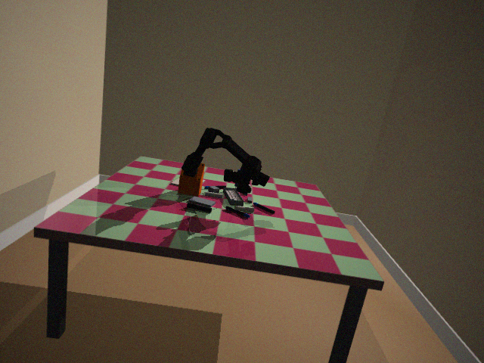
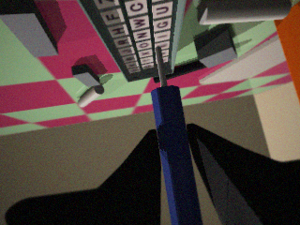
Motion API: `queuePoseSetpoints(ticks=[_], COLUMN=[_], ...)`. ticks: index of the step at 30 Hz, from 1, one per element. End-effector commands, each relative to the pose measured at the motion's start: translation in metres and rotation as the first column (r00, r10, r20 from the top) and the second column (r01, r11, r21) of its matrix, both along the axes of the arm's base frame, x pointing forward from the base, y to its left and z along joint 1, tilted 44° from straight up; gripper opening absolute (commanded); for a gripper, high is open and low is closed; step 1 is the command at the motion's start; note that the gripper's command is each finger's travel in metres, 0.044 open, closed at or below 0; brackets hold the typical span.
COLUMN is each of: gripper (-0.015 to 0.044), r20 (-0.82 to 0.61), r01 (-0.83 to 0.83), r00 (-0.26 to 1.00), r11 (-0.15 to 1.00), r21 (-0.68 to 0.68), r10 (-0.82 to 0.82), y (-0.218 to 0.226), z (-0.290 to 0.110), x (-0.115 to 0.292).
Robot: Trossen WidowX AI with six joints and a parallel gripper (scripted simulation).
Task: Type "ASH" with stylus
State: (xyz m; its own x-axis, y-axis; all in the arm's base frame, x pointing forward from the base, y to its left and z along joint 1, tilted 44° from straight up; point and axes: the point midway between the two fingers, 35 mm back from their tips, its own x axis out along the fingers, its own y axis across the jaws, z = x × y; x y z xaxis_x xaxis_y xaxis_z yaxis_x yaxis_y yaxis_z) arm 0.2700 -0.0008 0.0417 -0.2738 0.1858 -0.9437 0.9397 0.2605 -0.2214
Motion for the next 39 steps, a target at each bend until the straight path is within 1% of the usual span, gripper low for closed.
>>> queuePoseSetpoints(ticks=[1, 6, 13, 24, 27, 39], gripper=[0.0, 0.0, 0.0, 0.0, 0.0079, 0.0081], r20=[0.025, 0.025, 0.024, 0.024, 0.024, 0.024], r01=[-0.016, -0.016, -0.016, -0.016, -0.016, -0.016], r00=[1.0, 1.0, 1.0, 1.0, 1.0, 1.0], r11=[0.999, 0.999, 0.999, 0.999, 0.999, 0.999], r21=[0.047, 0.047, 0.045, 0.045, 0.045, 0.045], r10=[0.015, 0.015, 0.015, 0.015, 0.015, 0.015], y=[0.003, 0.0, -0.021, -0.022, -0.023, -0.024], z=[0.005, 0.002, -0.019, -0.02, -0.022, -0.023], x=[0.005, 0.006, 0.008, 0.008, 0.007, 0.007])
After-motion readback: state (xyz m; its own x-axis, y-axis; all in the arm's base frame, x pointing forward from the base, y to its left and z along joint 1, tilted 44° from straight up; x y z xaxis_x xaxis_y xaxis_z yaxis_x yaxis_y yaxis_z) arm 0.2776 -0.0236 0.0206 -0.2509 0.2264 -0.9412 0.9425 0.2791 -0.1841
